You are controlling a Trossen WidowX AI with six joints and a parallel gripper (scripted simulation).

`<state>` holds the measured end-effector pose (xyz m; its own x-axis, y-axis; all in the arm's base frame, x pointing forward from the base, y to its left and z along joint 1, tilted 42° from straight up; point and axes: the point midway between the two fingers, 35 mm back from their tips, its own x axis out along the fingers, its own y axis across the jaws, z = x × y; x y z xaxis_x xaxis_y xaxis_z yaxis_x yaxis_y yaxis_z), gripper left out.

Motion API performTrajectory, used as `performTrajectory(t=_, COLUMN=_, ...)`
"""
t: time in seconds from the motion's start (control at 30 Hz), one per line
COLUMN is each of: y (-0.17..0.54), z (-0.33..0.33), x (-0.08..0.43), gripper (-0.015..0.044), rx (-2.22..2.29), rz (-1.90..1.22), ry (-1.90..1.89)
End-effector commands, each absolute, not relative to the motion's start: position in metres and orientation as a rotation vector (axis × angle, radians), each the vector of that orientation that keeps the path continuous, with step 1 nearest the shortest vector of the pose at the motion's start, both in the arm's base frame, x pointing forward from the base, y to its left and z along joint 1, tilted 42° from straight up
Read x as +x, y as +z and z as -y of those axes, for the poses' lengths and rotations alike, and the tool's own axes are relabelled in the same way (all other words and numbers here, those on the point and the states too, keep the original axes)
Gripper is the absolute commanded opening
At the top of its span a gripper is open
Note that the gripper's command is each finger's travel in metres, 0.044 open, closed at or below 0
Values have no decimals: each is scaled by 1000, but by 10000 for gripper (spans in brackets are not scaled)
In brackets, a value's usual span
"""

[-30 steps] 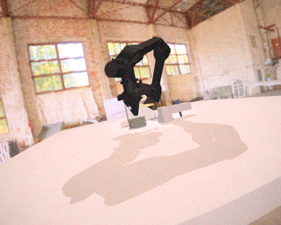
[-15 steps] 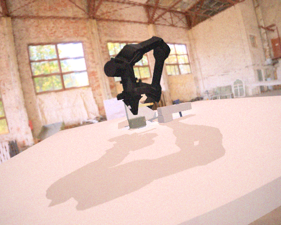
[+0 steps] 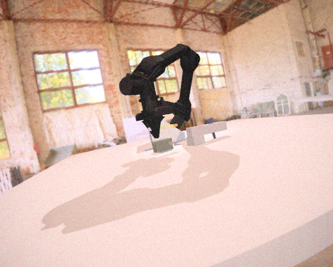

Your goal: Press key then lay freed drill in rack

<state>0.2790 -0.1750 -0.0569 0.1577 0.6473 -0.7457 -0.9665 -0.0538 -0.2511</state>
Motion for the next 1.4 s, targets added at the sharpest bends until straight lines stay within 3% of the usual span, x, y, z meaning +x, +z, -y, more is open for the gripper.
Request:
performTrajectory(t=0.0, y=-60, z=177, x=271, gripper=0, rx=-882, rz=-469, ry=1393)
performTrajectory(t=0.87, y=-74, z=187, x=234, gripper=0, rx=-882, rz=-471, ry=1394)
performTrajectory(t=1.37, y=-92, z=170, x=240, gripper=0, rx=-881, rz=-470, ry=1394)
